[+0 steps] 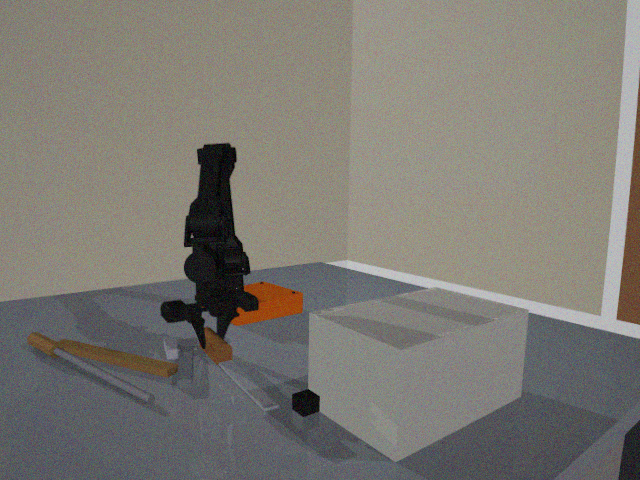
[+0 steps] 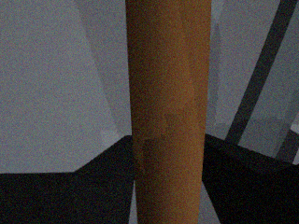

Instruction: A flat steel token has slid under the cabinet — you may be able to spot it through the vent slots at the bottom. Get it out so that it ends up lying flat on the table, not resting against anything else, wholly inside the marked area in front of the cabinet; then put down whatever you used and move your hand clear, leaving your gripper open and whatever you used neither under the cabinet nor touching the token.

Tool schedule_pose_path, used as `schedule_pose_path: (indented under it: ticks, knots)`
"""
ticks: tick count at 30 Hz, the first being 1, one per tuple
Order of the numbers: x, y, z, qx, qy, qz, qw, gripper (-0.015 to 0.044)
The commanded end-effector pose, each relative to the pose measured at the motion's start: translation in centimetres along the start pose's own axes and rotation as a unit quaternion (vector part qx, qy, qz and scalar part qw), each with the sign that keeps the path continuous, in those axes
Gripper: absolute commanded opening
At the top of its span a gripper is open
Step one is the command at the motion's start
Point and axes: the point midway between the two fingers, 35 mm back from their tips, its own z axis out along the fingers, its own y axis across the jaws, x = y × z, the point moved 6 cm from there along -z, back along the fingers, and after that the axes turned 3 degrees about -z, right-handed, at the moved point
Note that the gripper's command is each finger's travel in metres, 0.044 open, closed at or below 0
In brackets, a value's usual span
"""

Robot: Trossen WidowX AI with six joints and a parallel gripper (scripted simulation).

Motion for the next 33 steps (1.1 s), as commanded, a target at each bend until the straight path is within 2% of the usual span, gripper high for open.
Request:
schedule_pose_path:
  ticks: [1, 33]
  knots:
    - [-0.13, -0.02, -0.12, 0.001, -0.001, -0.021, 1.000, 0.0000]
    - [-0.15, 0.10, -0.11, 0.001, -0.001, -0.144, 0.990, 0.0000]
